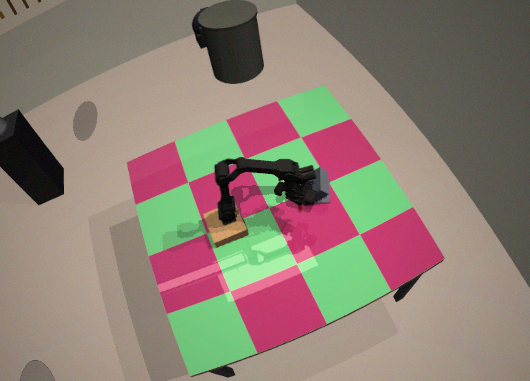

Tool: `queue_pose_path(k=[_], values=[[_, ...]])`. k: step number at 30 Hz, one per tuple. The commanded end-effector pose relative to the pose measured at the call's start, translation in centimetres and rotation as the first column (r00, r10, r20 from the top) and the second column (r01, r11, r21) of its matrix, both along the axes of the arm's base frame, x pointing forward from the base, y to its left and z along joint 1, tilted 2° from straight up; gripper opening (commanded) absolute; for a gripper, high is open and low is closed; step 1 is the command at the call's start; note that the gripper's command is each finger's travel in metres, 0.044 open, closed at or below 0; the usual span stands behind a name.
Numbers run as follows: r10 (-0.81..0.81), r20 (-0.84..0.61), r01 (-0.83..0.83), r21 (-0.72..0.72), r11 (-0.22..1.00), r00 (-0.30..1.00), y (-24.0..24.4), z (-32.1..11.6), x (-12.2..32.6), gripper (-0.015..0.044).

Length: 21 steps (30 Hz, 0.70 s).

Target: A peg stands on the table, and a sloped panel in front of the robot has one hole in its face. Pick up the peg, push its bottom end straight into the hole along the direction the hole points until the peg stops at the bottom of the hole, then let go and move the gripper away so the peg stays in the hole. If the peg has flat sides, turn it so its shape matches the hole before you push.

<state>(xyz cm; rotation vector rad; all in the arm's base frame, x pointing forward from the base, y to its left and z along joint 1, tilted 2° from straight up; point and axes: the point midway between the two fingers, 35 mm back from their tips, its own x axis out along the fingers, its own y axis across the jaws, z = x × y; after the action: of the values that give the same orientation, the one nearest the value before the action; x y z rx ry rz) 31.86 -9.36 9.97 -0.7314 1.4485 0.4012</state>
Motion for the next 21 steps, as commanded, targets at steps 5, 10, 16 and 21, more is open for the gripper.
queue_pose_path(k=[5, 10, 16, 21], values=[[-0.053, 0.027, 0.053, -0.015, 0.998, 0.998, 0.8, -0.1, 0.1, 0.0], [-0.084, 0.049, 0.085, -0.021, 0.996, 0.995, 1.2, -0.1, 0.2, 0.0], [-0.12, 0.076, 0.122, -0.025, 0.992, 0.99, 1.7, 0.0, 0.4, 0.0], [-0.15, 0.1, 0.153, -0.027, 0.988, 0.984, 2.2, 0.1, 0.5, 0.0]])
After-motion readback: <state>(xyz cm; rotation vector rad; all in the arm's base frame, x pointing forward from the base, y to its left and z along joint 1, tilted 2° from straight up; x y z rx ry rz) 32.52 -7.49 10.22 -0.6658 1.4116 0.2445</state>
